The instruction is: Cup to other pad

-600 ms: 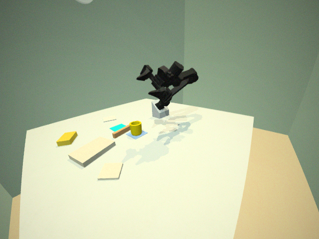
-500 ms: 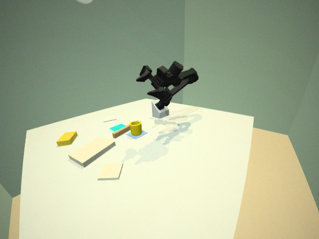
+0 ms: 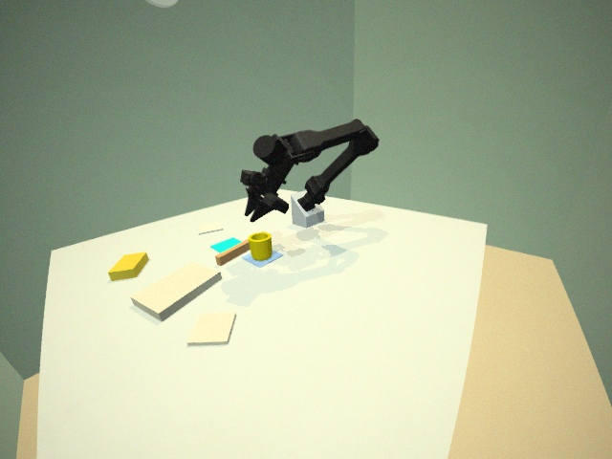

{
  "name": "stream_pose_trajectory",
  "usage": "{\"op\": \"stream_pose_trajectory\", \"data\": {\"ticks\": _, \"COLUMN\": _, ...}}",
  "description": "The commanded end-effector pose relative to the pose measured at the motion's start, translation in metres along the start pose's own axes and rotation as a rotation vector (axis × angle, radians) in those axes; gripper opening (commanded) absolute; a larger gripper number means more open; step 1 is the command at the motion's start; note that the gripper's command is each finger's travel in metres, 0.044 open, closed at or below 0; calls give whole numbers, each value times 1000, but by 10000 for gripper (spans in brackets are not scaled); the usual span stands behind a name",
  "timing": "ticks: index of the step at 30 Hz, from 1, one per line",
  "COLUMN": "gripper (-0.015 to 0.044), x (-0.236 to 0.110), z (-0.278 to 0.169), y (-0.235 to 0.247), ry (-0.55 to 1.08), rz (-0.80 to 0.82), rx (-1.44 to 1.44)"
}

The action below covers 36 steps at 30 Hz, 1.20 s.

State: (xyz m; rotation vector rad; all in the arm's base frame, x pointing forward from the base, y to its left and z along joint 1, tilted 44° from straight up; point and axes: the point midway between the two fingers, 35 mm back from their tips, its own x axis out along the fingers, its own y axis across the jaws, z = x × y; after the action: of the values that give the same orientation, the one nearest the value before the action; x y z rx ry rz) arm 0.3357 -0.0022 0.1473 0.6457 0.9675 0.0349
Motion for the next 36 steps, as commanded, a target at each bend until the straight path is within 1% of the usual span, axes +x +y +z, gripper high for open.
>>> {"op": "stream_pose_trajectory", "data": {"ticks": 1, "gripper": 167, "x": 16, "z": -51, "y": -27, "ry": 555, "rz": -43, "rx": 680}}
{"op": "stream_pose_trajectory", "data": {"ticks": 2, "gripper": 167, "x": 14, "z": -55, "y": -28, "ry": 615, "rz": -52, "rx": 770}}
{"op": "stream_pose_trajectory", "data": {"ticks": 5, "gripper": 167, "x": 15, "z": -57, "y": -35, "ry": 662, "rz": -59, "rx": 842}}
{"op": "stream_pose_trajectory", "data": {"ticks": 20, "gripper": 167, "x": 18, "z": -57, "y": -34, "ry": 662, "rz": -59, "rx": 842}}
{"op": "stream_pose_trajectory", "data": {"ticks": 36, "gripper": 167, "x": 39, "z": -69, "y": -29, "ry": 661, "rz": -60, "rx": 842}}
